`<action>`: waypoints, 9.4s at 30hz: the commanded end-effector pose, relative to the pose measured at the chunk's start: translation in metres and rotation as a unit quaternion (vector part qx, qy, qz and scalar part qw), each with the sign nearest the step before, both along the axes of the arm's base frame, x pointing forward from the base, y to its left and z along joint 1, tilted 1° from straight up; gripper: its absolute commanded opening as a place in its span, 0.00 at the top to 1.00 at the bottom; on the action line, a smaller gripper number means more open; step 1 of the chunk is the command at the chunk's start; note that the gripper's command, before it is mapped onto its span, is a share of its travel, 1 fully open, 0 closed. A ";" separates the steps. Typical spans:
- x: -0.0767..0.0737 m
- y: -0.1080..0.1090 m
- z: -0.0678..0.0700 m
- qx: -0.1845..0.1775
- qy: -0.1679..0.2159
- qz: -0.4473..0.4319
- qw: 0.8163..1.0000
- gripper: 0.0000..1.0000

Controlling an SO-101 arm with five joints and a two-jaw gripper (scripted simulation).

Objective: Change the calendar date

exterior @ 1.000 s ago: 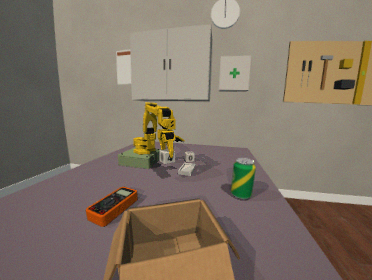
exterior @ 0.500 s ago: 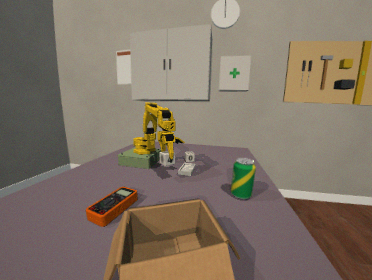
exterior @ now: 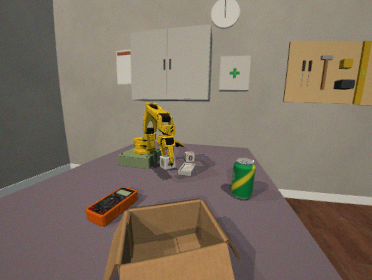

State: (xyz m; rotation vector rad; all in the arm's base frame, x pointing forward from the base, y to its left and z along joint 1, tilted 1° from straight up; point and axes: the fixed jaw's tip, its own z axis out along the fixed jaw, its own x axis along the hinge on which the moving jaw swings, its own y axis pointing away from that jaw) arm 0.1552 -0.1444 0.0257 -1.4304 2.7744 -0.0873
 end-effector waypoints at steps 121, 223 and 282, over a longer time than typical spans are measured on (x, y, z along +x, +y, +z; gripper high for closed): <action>-0.011 0.008 -0.054 0.030 0.032 0.001 0.999 1.00; -0.010 0.007 0.006 0.030 0.032 0.001 0.999 0.64; 0.008 -0.014 0.078 -0.142 -0.147 0.003 0.979 0.65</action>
